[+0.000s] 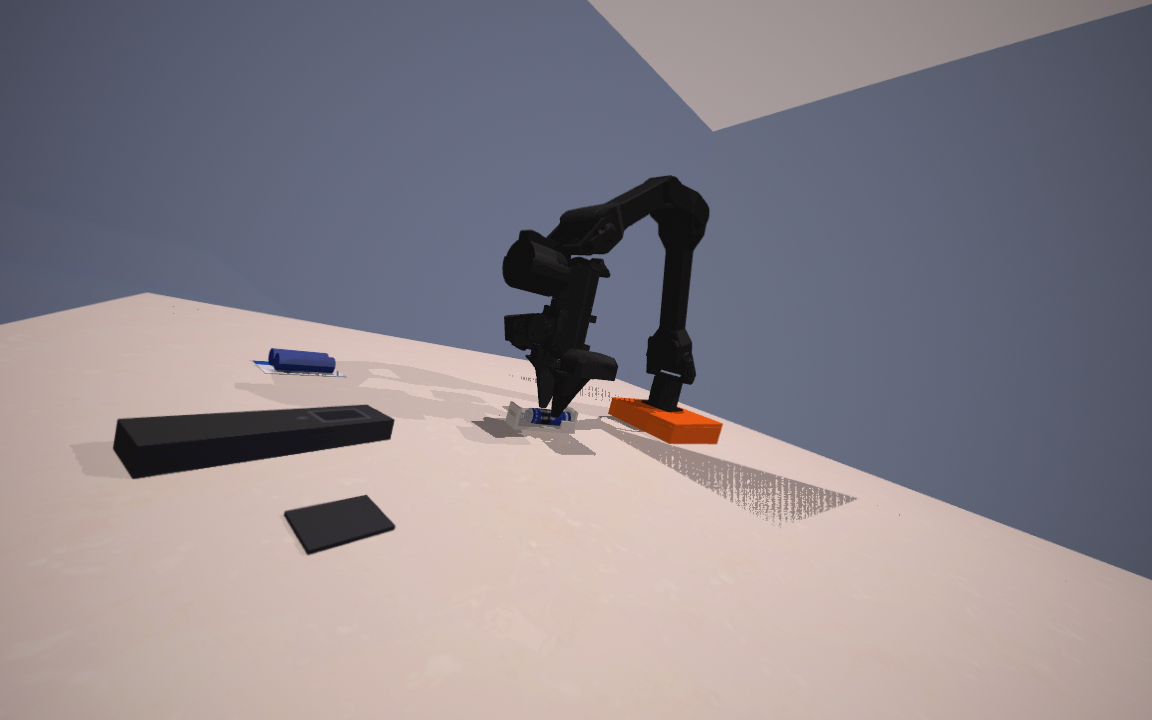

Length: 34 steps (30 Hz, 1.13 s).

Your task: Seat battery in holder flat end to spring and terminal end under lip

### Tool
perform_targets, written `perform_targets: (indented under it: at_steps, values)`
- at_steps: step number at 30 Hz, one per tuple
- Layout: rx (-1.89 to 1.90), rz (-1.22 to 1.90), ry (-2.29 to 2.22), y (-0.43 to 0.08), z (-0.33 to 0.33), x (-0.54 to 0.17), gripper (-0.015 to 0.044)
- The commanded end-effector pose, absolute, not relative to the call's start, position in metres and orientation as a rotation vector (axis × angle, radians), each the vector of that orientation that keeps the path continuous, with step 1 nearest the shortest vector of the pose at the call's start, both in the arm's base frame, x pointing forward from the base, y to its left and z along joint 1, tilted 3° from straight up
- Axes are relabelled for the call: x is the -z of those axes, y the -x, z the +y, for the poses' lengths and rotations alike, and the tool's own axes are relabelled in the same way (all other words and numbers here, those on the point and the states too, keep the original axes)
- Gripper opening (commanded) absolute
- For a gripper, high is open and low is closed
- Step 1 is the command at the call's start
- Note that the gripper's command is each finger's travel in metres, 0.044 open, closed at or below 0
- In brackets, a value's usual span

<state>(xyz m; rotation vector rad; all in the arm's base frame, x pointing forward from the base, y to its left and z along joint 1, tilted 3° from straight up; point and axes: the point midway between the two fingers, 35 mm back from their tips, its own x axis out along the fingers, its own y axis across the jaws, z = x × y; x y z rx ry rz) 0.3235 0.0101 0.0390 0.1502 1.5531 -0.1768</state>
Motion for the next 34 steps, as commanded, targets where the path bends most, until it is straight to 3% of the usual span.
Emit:
perform_targets:
  at_steps: [1,11,34]
  values:
    - [0.177,1.553,-0.15,-0.324,0.01,-0.04,0.0195]
    - [0.176,1.547,-0.152,-0.318,0.011,-0.111,0.044]
    - [0.176,1.547,-0.152,-0.317,0.011,-0.112,0.044]
